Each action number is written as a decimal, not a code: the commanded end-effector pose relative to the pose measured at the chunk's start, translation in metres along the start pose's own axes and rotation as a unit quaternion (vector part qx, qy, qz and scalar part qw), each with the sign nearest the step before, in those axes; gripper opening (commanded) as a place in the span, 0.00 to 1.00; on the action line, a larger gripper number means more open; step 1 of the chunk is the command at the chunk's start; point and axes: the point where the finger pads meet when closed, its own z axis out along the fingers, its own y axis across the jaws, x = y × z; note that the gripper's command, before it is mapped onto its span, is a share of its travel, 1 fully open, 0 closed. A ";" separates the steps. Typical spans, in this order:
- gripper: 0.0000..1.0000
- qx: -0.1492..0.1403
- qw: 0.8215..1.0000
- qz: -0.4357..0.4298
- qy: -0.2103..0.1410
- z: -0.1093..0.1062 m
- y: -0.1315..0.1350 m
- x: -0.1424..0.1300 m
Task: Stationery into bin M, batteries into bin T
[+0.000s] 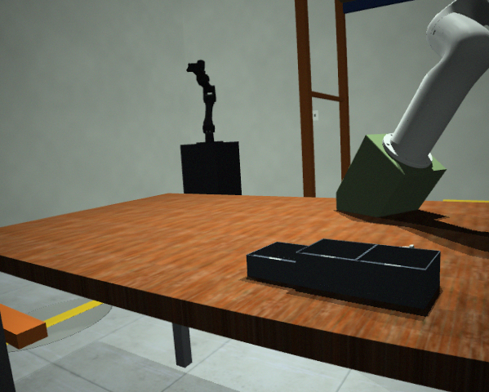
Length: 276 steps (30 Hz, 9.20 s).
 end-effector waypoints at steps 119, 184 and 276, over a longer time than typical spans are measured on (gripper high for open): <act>0.07 0.119 0.915 0.312 -0.228 0.328 0.279 -0.246; 0.07 0.171 0.679 0.653 -0.287 0.370 0.285 -0.613; 0.07 0.156 0.509 0.846 0.026 0.490 0.160 -0.876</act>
